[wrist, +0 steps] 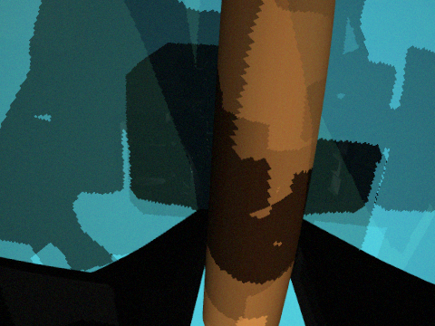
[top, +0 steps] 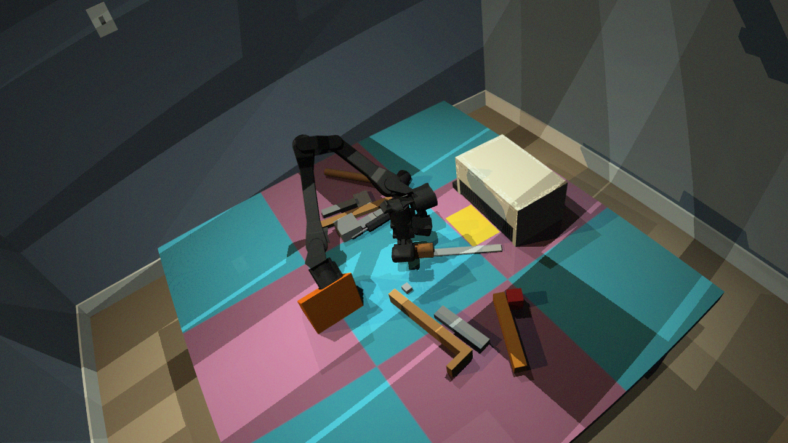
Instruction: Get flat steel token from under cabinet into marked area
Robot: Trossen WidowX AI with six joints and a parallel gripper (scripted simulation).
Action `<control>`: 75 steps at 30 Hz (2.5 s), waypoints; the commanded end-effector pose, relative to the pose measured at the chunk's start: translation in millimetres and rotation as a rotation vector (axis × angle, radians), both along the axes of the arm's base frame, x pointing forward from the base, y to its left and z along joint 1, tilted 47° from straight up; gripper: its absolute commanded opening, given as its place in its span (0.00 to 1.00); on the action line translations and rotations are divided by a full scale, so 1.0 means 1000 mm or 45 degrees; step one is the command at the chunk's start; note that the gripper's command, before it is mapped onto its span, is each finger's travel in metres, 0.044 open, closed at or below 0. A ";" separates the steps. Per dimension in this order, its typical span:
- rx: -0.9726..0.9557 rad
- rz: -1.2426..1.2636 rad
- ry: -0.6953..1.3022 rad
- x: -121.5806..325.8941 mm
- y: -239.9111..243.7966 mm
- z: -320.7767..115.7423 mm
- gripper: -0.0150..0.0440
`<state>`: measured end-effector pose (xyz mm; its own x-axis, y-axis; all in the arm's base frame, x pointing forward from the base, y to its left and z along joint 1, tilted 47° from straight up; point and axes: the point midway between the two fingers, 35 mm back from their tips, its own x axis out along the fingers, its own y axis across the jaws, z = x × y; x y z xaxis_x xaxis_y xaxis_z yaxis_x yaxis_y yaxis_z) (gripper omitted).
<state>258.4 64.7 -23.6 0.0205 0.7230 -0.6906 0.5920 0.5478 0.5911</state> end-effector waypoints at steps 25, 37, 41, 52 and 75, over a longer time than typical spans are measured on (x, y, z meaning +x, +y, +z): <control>0.005 -0.003 -0.009 0.001 0.023 0.026 0.25; 0.006 -0.003 -0.009 0.002 0.033 0.037 0.25; 0.006 -0.003 -0.009 0.002 0.037 0.041 0.25; 0.008 -0.003 -0.009 0.002 0.047 0.052 0.25; 0.010 -0.003 -0.010 0.002 0.068 0.075 0.25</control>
<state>258.5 129.8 44.8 0.0203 0.7245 -0.6890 0.5946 0.5453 0.5908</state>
